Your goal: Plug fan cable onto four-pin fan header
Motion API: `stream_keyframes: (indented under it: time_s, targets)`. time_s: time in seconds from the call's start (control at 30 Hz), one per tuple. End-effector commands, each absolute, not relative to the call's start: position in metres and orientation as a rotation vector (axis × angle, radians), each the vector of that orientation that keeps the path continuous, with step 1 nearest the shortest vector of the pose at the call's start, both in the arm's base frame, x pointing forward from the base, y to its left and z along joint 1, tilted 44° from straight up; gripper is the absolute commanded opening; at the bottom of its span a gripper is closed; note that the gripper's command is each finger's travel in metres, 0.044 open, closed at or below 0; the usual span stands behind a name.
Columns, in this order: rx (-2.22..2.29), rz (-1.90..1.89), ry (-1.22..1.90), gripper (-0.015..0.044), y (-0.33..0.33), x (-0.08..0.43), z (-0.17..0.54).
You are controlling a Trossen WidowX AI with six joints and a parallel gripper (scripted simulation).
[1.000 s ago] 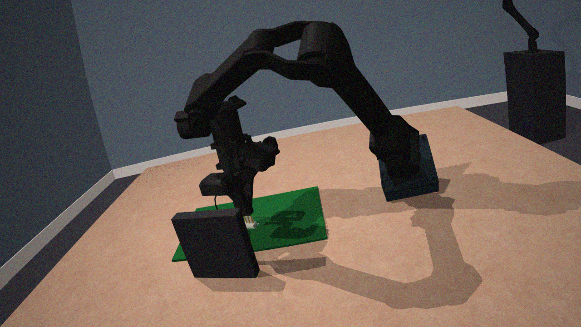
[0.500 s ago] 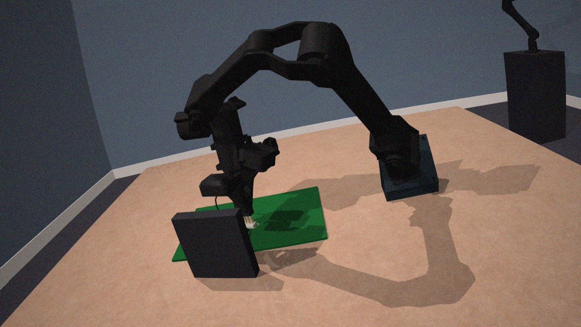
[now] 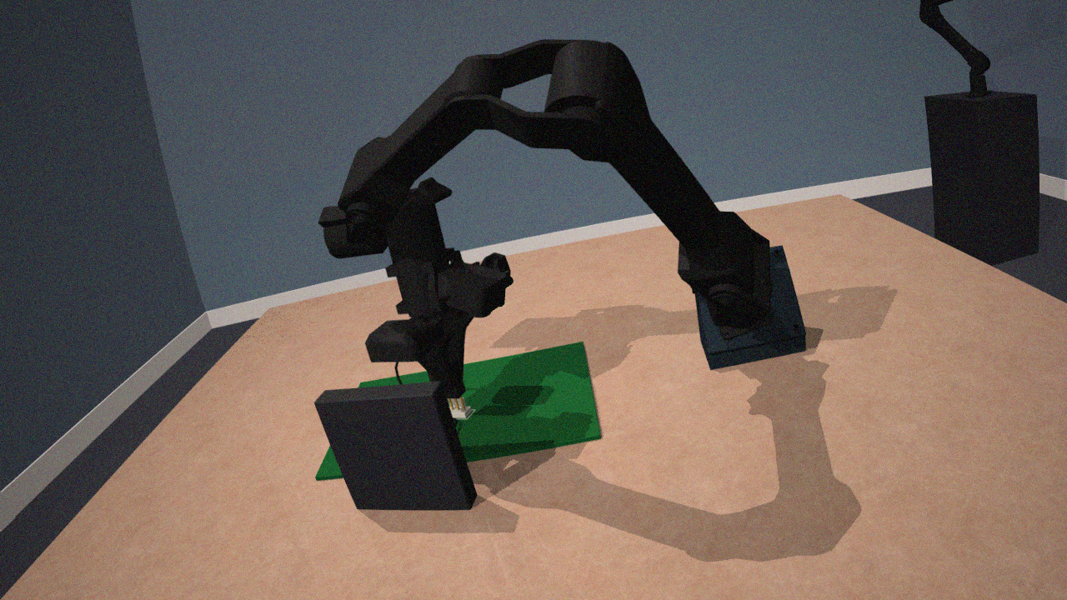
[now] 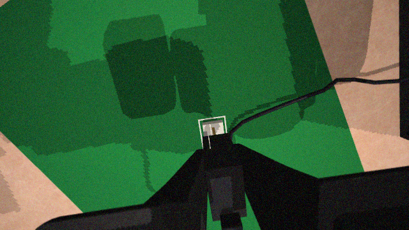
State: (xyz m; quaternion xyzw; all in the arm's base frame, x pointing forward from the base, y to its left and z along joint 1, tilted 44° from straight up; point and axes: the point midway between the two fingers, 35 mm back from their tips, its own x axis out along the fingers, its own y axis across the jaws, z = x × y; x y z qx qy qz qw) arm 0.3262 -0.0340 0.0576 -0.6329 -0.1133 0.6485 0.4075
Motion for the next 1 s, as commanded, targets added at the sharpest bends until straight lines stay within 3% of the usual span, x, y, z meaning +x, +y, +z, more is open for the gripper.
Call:
stream_keyframes:
  time_s: [0.0,0.97]
  targets:
    - [-1.590,1.630,-0.285,0.0000,-0.0328,0.3263,0.0570]
    - [-1.590,1.630,-0.286,0.0000,-0.0266,0.3269,0.0507]
